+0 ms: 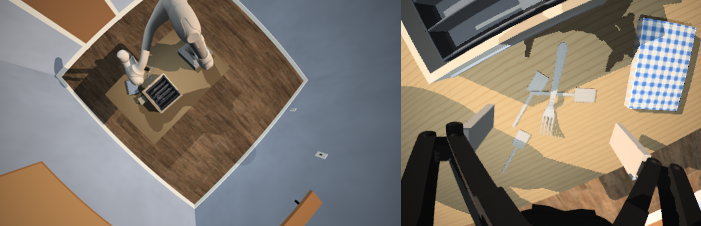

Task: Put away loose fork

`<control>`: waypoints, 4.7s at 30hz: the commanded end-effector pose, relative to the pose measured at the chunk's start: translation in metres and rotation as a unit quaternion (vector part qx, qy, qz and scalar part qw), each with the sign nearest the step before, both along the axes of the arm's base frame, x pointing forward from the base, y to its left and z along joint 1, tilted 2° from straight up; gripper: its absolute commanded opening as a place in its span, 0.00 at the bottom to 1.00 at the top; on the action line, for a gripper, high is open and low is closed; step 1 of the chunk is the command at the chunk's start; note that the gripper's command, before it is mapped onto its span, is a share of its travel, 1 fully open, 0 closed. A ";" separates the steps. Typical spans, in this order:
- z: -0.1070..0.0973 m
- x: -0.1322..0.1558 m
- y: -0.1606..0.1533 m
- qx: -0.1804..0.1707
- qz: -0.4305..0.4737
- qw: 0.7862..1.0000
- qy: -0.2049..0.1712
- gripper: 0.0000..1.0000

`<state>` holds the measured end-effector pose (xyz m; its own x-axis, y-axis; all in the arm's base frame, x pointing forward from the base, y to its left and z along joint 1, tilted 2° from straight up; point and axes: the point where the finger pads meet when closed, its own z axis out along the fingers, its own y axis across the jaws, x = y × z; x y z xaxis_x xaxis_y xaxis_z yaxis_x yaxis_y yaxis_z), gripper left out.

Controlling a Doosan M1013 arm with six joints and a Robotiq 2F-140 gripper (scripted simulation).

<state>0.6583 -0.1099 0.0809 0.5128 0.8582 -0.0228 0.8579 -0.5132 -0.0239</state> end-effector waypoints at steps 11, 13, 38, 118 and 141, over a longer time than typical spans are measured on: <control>0.000 0.000 0.001 -0.001 -0.001 1.000 -0.002 1.00; 0.000 0.000 0.001 -0.001 -0.001 1.000 -0.002 1.00; -0.031 0.002 0.003 0.006 0.461 0.888 0.006 1.00; -0.077 0.003 0.005 0.031 0.999 0.016 0.008 0.18; -0.100 0.002 0.005 0.031 0.999 0.016 0.008 0.18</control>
<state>0.6601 -0.1051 -0.0169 -0.5394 -0.8417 0.0237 -0.8416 0.5398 0.0193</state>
